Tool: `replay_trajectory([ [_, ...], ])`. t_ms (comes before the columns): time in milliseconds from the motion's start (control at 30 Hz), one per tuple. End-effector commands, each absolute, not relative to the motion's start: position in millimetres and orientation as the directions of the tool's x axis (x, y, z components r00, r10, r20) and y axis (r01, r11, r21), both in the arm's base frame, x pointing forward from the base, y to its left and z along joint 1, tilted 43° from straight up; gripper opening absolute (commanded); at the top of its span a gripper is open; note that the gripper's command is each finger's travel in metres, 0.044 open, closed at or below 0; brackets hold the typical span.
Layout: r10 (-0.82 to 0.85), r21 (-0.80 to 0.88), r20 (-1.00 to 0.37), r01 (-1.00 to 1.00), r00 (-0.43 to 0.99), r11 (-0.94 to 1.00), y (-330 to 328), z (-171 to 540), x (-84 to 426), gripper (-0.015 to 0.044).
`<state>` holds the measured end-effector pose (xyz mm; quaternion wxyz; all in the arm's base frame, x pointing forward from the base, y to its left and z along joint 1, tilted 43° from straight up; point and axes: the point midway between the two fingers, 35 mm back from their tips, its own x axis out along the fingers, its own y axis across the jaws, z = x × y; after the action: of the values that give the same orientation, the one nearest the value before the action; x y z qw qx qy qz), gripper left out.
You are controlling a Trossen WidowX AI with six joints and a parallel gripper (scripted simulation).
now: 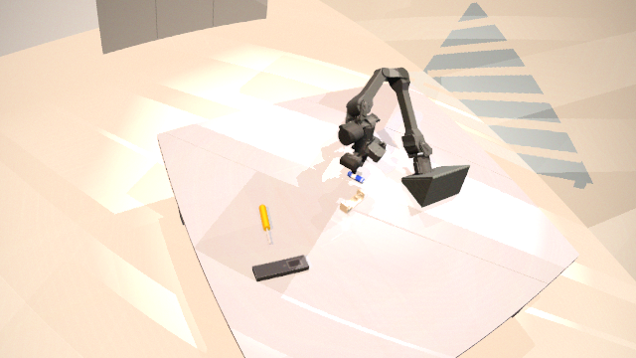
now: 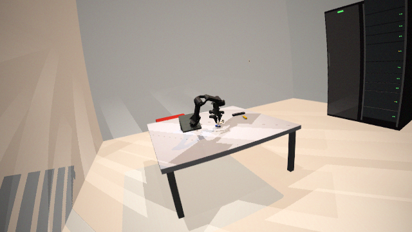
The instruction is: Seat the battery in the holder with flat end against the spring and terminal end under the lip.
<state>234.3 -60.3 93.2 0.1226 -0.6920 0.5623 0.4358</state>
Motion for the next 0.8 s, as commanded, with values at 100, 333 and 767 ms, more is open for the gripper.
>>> replay_trajectory([
  [100,-0.675,0.330,-0.738,-0.882,-0.019,-0.336,-68.7,84.4,232.7,0.0224],
  [333,-0.675,0.330,-0.737,-0.882,-0.019,-0.336,-76.5,76.1,232.5,0.0224],
  [767,-0.677,0.331,-0.735,-0.882,-0.019,-0.334,-90.2,62.3,230.8,0.0224],
])
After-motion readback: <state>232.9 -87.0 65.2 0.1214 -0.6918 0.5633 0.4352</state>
